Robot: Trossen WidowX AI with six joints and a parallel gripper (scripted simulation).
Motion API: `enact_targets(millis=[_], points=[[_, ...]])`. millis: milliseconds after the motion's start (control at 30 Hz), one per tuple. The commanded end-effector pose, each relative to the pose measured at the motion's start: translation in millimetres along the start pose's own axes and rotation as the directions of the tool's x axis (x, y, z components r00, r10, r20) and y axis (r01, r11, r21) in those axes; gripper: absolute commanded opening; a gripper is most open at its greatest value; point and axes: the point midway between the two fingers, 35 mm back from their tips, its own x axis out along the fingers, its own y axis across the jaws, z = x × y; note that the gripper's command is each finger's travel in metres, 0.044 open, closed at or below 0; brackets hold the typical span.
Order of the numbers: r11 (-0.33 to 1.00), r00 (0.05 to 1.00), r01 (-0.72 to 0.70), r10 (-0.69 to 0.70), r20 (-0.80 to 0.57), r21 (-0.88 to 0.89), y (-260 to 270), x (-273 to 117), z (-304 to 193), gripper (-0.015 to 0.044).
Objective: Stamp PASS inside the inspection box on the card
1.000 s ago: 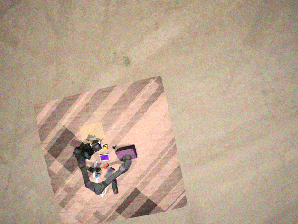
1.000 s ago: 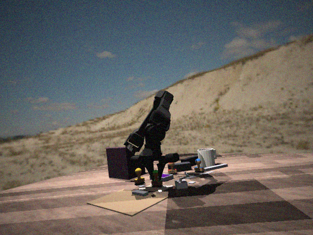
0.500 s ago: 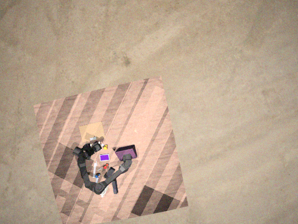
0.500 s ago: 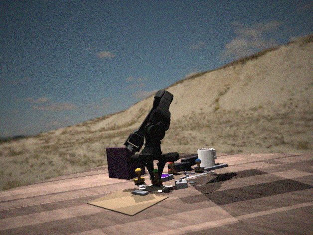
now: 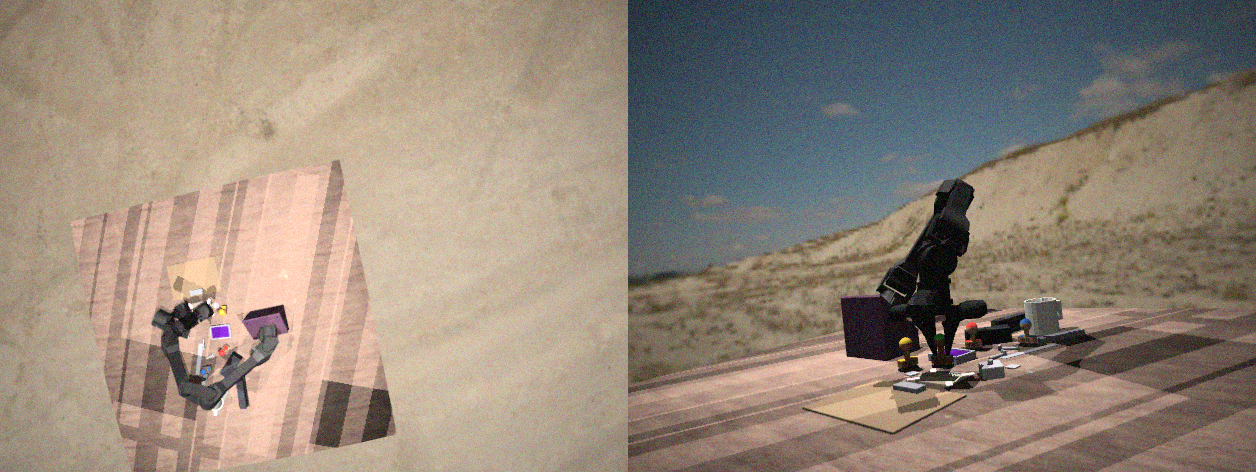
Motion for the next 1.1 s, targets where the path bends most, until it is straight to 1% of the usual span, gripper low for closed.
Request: enact_targets(millis=[0,900,1067], points=[[1.000,1.000,0.000,0.000,0.006,-0.004,0.6,-8.2,1.4,0.0000],[1.000,1.000,0.001,-0.001,0.006,-0.004,-0.7,-52.5,1.2,0.0000],[1.000,1.000,0.001,-0.001,0.008,-0.004,3.6,-55.5,-1.3,0.0000]])
